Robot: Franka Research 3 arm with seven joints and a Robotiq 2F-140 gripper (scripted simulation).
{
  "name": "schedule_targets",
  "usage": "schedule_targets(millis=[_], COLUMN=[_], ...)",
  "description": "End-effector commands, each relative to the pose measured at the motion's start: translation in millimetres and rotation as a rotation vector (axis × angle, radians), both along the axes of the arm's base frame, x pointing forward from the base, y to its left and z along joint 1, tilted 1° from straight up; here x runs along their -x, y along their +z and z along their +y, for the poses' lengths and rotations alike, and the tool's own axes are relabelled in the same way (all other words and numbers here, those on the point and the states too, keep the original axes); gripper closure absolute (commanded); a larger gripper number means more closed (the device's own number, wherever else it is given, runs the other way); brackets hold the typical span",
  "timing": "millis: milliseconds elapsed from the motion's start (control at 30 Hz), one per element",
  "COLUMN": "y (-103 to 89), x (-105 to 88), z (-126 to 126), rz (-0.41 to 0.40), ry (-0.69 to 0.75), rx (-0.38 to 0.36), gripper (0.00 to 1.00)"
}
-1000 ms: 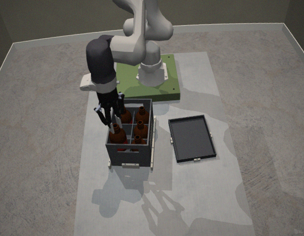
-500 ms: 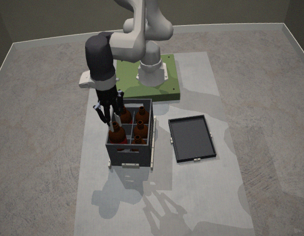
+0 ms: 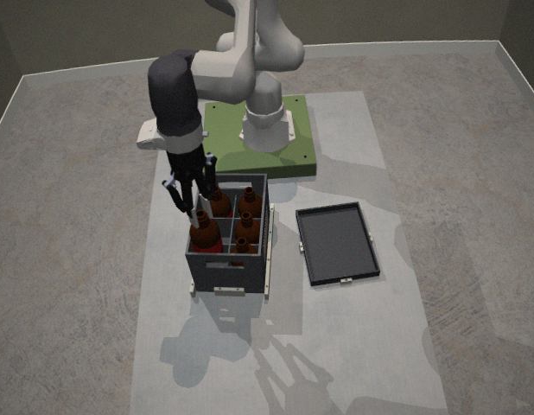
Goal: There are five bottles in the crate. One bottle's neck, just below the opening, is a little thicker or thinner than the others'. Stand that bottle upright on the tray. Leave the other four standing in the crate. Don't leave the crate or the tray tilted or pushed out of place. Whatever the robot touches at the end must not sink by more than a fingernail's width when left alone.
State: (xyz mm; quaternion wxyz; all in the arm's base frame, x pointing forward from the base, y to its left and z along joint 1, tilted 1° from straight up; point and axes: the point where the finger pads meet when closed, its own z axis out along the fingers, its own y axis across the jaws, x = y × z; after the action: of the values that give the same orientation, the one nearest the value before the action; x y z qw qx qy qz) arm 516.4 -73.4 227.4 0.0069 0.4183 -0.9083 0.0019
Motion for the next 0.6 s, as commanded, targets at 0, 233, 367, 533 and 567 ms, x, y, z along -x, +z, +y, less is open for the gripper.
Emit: schedule_targets(millis=[0, 233, 367, 533, 567], y=[6.0, 9.8, 10.4, 11.0, 11.1], x=[-0.2, -0.2, -0.2, -0.2, -0.2], z=[1.9, 1.9, 1.9, 2.0, 2.0], rz=[0.0, 0.0, 0.0, 0.0, 0.0], ry=[-0.001, -0.001, -0.001, -0.001, -0.001], rx=[0.002, 0.002, 0.002, 0.002, 0.002], gripper=[0.9, 0.9, 0.9, 0.9, 0.9])
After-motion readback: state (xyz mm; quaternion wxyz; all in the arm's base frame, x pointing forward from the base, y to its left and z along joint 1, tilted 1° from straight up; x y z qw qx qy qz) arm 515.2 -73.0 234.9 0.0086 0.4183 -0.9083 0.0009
